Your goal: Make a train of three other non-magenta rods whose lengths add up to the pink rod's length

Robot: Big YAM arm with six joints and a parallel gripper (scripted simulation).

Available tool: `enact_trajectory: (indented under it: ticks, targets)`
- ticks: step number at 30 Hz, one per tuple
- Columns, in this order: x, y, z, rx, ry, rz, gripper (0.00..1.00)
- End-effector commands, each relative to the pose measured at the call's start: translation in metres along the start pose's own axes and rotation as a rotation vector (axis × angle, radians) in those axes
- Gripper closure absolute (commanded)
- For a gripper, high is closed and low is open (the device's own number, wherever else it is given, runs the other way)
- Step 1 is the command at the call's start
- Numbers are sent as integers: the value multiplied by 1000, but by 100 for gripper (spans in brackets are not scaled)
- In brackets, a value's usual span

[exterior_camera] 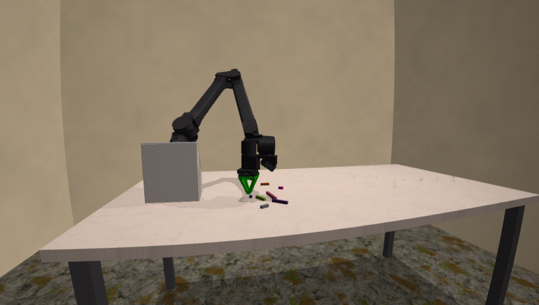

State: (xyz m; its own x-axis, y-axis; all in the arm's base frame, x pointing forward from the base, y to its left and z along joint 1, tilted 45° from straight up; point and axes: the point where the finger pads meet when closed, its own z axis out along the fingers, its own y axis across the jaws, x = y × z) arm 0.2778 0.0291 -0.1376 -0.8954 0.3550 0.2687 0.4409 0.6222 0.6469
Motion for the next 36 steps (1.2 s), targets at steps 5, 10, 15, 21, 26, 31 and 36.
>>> enact_trajectory:
  ticks: [5, 10, 15, 21, 26, 31, 36]
  targets:
    - [-15, 8, -3, -5, -20, -19, 77]
    - [-17, 5, -1, -6, -26, -16, 77]
    - [-13, 5, 6, -4, -13, -16, 77]
    - [-7, 3, 13, -3, -6, -9, 77]
    - [-12, 2, 7, -11, -33, 3, 77]
    - [-3, 2, 20, -3, -1, -4, 77]
    - [-7, 2, 14, -7, -16, -2, 77]
